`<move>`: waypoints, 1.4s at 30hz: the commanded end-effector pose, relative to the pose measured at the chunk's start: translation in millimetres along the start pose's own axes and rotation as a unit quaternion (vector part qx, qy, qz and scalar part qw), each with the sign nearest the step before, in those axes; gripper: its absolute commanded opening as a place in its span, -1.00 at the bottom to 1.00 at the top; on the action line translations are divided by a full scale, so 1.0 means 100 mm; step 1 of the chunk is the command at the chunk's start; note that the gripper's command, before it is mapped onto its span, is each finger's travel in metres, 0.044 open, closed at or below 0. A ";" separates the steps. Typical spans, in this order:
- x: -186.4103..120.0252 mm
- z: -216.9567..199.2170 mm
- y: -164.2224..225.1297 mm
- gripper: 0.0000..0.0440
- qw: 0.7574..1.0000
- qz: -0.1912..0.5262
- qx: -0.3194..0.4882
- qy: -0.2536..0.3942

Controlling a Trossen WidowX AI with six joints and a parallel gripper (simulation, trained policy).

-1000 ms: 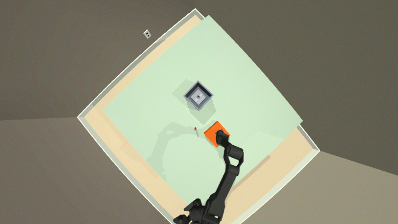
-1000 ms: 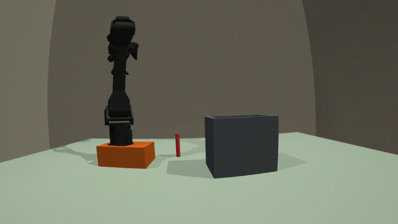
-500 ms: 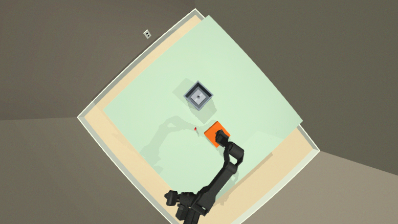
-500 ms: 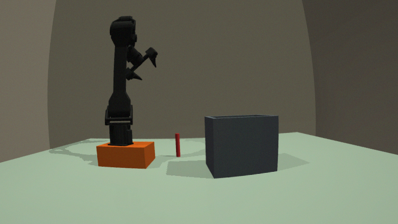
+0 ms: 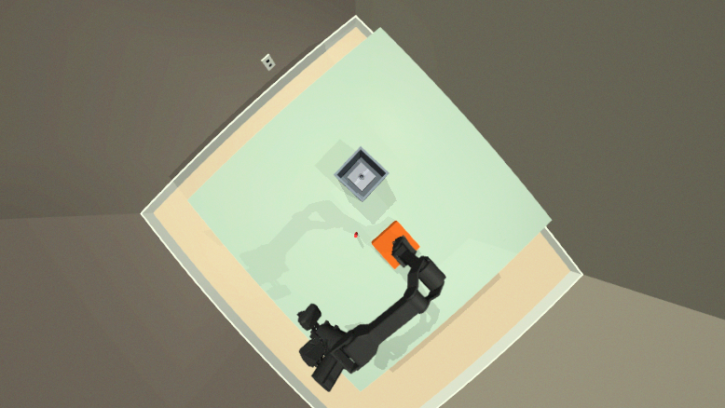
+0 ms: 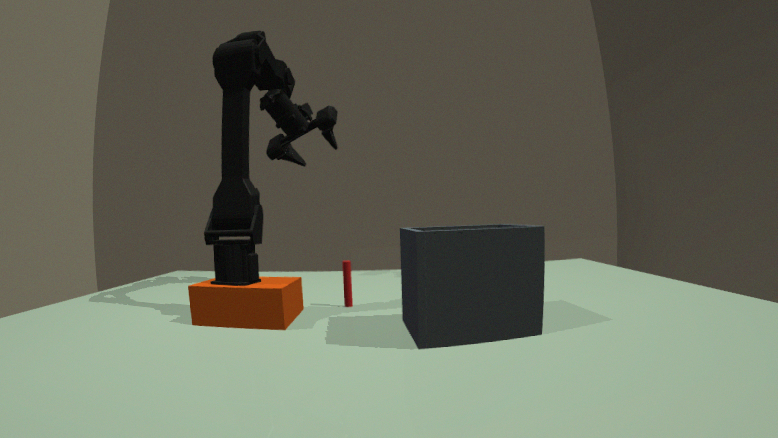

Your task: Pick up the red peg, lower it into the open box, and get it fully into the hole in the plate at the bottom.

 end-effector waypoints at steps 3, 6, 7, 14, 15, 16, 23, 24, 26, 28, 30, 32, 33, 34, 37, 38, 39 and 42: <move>0.13 -0.22 0.16 1.00 0.995 0.043 0.087 0.021; 0.18 -0.34 0.24 1.00 0.988 0.064 0.134 0.035; 0.20 -0.38 0.27 1.00 0.986 0.070 0.149 0.040; 0.29 -0.66 0.47 1.00 0.957 0.113 0.256 0.076; 0.30 -0.69 0.49 1.00 0.952 0.119 0.271 0.081; 0.30 -0.73 0.52 1.00 0.946 0.124 0.286 0.087; 0.35 -0.98 0.73 1.00 0.899 0.160 0.388 0.126; 0.35 -1.01 0.76 1.00 0.891 0.165 0.402 0.132; 0.36 -1.08 0.83 1.00 0.875 0.174 0.429 0.144; 0.36 -1.14 0.89 1.00 0.857 0.182 0.456 0.155; 0.36 -1.20 0.95 1.00 0.838 0.190 0.483 0.167; 0.36 -1.25 1.02 1.00 0.819 0.198 0.509 0.178; 0.36 -1.28 1.05 1.00 0.808 0.202 0.522 0.184; 0.35 -1.30 1.08 1.00 0.798 0.205 0.534 0.190; 0.34 -1.38 1.18 1.00 0.765 0.215 0.571 0.206; 0.34 -1.40 1.21 1.00 0.753 0.218 0.583 0.212; 0.33 -1.42 1.24 1.00 0.742 0.220 0.595 0.217; 0.31 -1.48 1.34 1.00 0.705 0.228 0.629 0.234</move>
Point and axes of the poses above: the point midway between the two fingers, 35 mm back from their tips, its own x axis out along the fingers, its own z axis across the jaws, y = z × x, the point moved 5 cm from there along -x, back along the fingers, and after that the axes turned 8 degrees about x, right-handed, at the moved point
